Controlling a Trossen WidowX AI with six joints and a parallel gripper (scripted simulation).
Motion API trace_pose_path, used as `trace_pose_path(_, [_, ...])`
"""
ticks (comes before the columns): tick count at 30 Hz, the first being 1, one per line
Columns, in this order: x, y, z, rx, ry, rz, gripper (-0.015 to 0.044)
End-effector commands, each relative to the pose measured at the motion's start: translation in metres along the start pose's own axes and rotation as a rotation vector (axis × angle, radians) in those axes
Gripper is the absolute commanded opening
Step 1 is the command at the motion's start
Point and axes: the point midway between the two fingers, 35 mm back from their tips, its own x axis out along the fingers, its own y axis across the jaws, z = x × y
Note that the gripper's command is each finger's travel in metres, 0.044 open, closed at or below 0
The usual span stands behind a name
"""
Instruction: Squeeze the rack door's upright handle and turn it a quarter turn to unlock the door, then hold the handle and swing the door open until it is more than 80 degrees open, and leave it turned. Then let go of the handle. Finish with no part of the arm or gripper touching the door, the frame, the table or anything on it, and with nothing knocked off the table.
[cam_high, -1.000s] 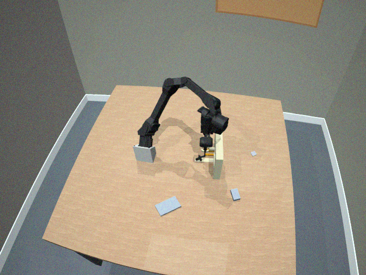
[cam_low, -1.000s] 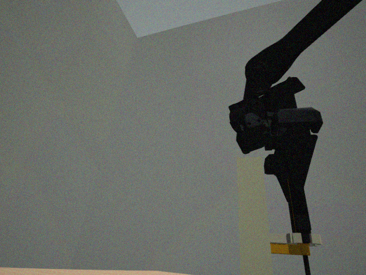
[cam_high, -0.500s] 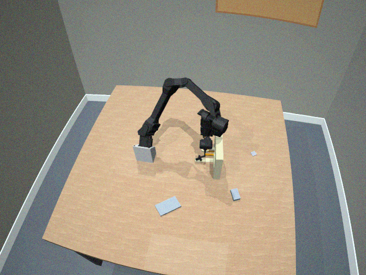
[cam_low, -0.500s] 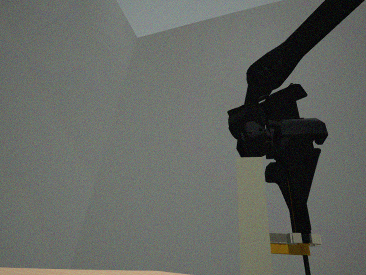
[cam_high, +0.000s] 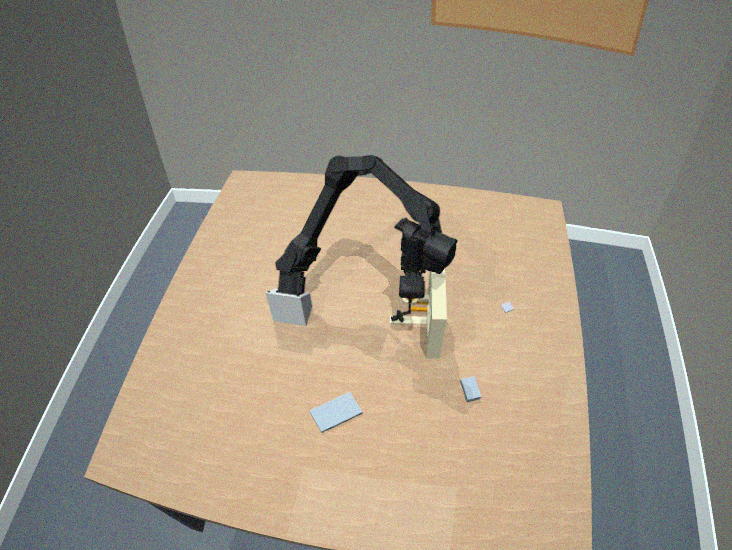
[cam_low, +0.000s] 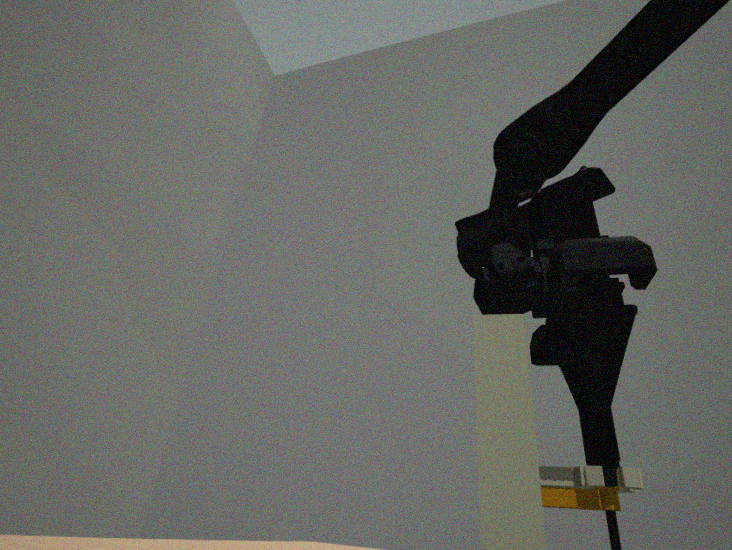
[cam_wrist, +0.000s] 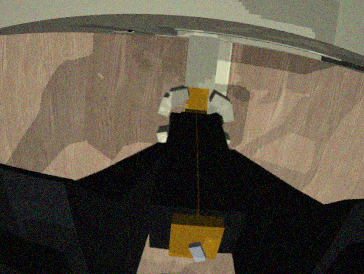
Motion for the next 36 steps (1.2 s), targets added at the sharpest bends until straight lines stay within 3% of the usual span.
trace_pose_path(1, [0.0000, 0.0001, 0.0001, 0.001, -0.001, -0.001, 0.0024])
trace_pose_path(7, [0.0000, 0.0001, 0.0001, -0.071, -0.001, -0.001, 0.0023])
trace_pose_path(36, [0.0001, 0.0001, 0.0001, -1.500, 0.000, -0.002, 0.0023])
